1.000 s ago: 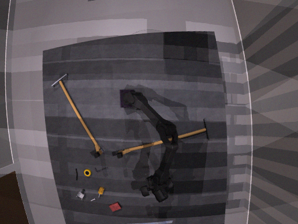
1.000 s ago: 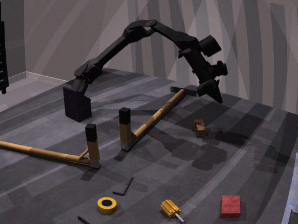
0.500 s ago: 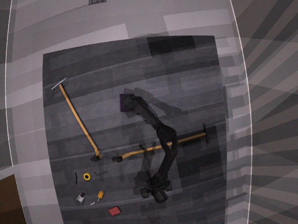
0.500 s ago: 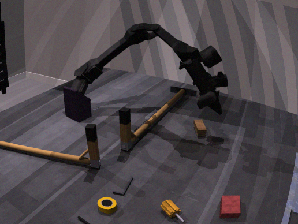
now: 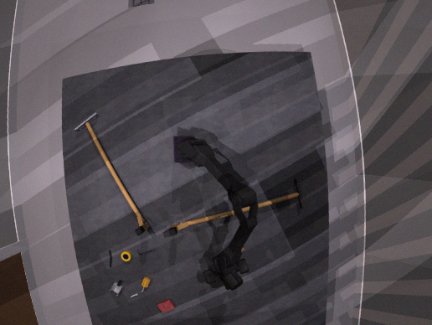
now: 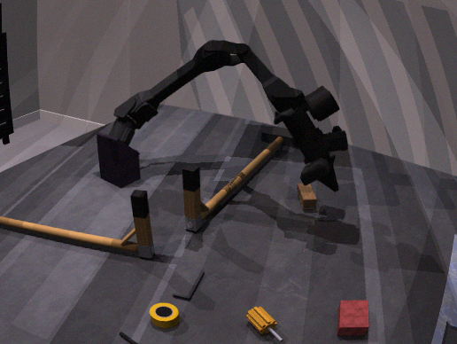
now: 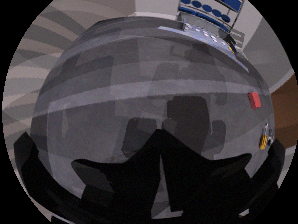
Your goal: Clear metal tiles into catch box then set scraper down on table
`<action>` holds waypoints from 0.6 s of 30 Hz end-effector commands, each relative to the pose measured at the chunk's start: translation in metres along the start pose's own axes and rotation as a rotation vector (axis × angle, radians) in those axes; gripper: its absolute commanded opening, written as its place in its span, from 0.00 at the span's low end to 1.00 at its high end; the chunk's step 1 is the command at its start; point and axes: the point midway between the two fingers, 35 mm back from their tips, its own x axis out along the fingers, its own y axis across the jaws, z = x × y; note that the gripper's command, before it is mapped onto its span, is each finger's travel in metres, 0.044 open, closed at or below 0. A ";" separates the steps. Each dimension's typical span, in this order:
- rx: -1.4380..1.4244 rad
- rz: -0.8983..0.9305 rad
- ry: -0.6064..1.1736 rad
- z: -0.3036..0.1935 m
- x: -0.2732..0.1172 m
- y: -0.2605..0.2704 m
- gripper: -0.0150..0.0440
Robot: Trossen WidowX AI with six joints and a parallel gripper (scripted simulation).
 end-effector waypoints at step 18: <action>0.010 0.001 -0.003 -0.040 0.040 0.002 0.25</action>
